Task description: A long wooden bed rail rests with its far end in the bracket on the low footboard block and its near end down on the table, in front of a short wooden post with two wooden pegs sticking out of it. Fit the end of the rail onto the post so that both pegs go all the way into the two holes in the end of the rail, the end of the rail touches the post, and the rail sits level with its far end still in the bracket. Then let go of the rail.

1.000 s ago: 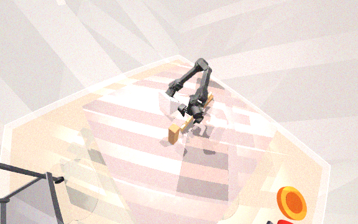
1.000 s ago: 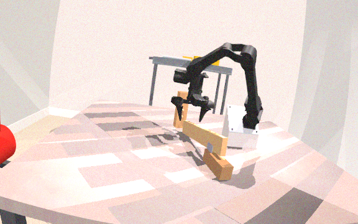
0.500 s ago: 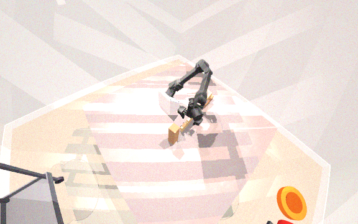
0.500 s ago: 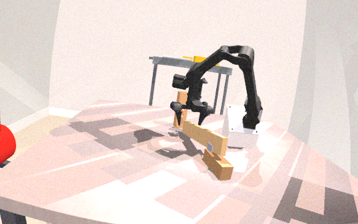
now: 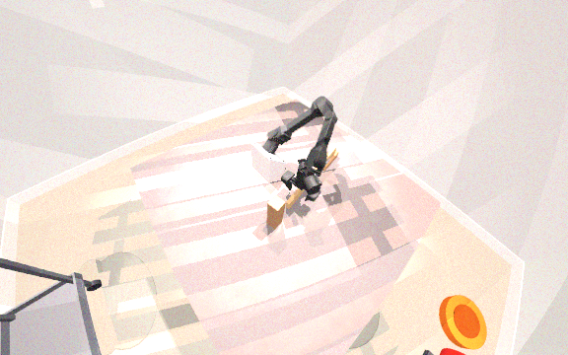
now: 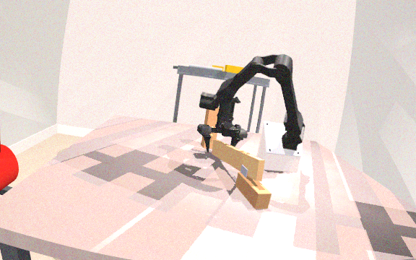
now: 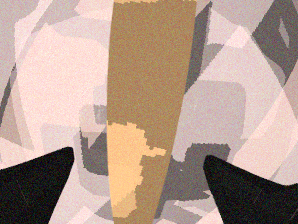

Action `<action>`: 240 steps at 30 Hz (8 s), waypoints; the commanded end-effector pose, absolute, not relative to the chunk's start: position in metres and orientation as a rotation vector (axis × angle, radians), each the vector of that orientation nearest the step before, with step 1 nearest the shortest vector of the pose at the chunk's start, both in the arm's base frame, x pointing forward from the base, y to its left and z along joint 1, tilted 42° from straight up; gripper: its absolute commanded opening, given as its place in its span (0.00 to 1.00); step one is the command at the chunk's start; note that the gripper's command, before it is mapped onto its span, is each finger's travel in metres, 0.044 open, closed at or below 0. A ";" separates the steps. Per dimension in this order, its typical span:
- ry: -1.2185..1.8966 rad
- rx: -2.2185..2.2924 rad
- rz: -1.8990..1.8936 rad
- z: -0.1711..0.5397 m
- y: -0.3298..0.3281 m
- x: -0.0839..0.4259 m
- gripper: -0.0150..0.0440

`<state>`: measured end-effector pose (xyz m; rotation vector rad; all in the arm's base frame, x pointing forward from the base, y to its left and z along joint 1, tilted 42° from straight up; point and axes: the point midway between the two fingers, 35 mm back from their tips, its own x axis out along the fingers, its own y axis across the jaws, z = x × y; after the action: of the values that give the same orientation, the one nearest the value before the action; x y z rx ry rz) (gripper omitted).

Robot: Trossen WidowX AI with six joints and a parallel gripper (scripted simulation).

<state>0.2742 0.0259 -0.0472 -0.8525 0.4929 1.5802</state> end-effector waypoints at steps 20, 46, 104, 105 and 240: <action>0.497 -0.838 1.589 -0.052 0.031 0.270 0.29; 0.497 -0.838 1.588 -0.048 0.026 0.271 0.25; 0.498 -0.839 1.588 -0.026 0.007 0.275 0.25; 0.498 -0.839 1.588 -0.025 0.007 0.275 0.25; 0.499 -0.840 1.588 -0.026 -0.004 0.276 0.25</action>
<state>0.2732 -0.0005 -0.0269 -0.8362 0.5013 1.5959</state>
